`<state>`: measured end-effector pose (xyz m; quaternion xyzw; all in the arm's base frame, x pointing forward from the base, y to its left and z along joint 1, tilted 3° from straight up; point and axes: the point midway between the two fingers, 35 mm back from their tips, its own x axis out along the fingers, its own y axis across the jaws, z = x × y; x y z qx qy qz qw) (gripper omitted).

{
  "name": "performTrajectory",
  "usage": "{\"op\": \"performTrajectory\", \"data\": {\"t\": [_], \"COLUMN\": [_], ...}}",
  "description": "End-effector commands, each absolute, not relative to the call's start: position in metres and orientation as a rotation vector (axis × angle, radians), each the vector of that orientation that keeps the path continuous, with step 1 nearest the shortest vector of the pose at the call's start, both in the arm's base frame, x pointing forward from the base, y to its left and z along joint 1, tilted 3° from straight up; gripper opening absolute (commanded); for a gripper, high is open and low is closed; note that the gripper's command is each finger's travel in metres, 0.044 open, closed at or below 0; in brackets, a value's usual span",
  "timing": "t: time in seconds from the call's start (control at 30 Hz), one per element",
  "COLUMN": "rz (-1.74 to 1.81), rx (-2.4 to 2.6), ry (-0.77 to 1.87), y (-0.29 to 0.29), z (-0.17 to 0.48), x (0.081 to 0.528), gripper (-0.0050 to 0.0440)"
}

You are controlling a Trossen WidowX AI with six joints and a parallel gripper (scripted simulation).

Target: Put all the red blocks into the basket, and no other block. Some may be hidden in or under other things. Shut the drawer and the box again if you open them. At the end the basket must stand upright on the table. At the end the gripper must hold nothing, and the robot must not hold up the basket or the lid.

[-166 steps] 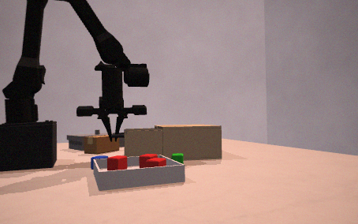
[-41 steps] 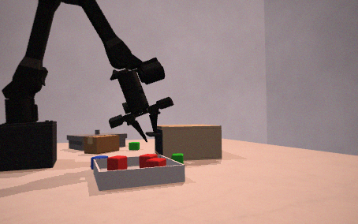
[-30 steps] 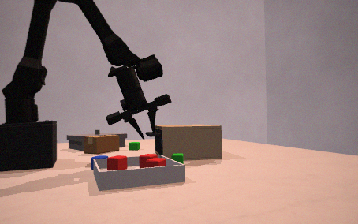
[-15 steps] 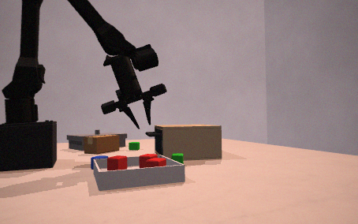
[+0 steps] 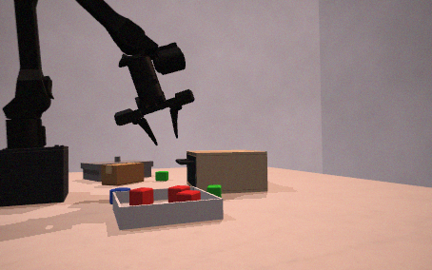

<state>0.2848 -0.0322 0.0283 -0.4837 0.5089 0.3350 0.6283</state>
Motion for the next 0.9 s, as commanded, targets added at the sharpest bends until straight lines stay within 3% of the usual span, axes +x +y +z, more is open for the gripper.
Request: {"op": "performTrajectory", "data": {"t": [0.0,0.67,0.87], "rz": [0.670,-0.055,-0.059], "rx": [-0.941,0.071,0.076], "ry": [1.243,1.618,1.619], "y": [-0.030,-0.020,-0.020], "z": [0.038,0.085,0.085], "x": [0.275,0.224,0.224], "gripper": [0.0440,0.0440,0.0440]}}
